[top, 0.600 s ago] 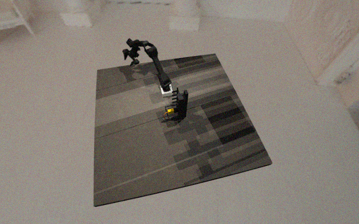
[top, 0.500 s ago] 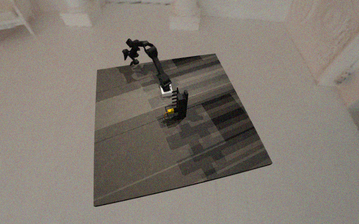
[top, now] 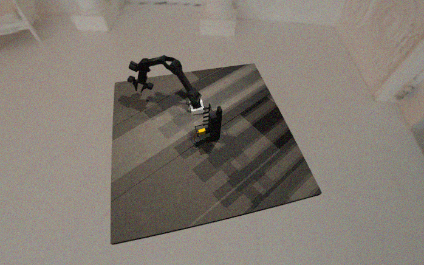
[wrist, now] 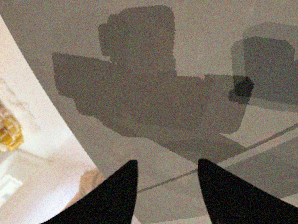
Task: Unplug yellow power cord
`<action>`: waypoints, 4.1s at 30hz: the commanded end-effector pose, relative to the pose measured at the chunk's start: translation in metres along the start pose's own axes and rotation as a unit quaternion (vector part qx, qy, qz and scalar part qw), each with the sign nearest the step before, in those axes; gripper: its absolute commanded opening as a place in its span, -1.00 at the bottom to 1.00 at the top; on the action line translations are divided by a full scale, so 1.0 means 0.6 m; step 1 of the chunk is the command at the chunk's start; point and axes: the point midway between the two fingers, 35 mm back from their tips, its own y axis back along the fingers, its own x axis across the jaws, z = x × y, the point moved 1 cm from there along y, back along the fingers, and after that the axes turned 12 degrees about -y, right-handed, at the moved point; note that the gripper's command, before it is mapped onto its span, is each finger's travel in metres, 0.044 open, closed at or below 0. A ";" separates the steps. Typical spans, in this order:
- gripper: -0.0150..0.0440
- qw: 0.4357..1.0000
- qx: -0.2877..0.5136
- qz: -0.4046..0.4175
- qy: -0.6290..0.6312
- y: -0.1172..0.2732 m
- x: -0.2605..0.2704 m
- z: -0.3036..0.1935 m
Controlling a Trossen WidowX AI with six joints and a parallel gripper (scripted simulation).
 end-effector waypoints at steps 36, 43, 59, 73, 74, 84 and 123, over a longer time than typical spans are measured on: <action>0.05 0.652 0.034 -0.234 0.721 0.084 -0.764 -0.495; 0.05 0.547 0.034 -0.232 0.804 0.142 -0.869 -0.452; 0.05 0.547 0.034 -0.232 0.804 0.148 -0.881 -0.448; 0.05 0.547 0.035 -0.233 0.803 0.165 -0.909 -0.429; 0.05 0.547 0.035 -0.233 0.803 0.166 -0.911 -0.427; 0.05 0.547 0.035 -0.234 0.803 0.168 -0.921 -0.419; -0.49 0.546 0.036 -0.233 0.804 0.142 -0.901 -0.435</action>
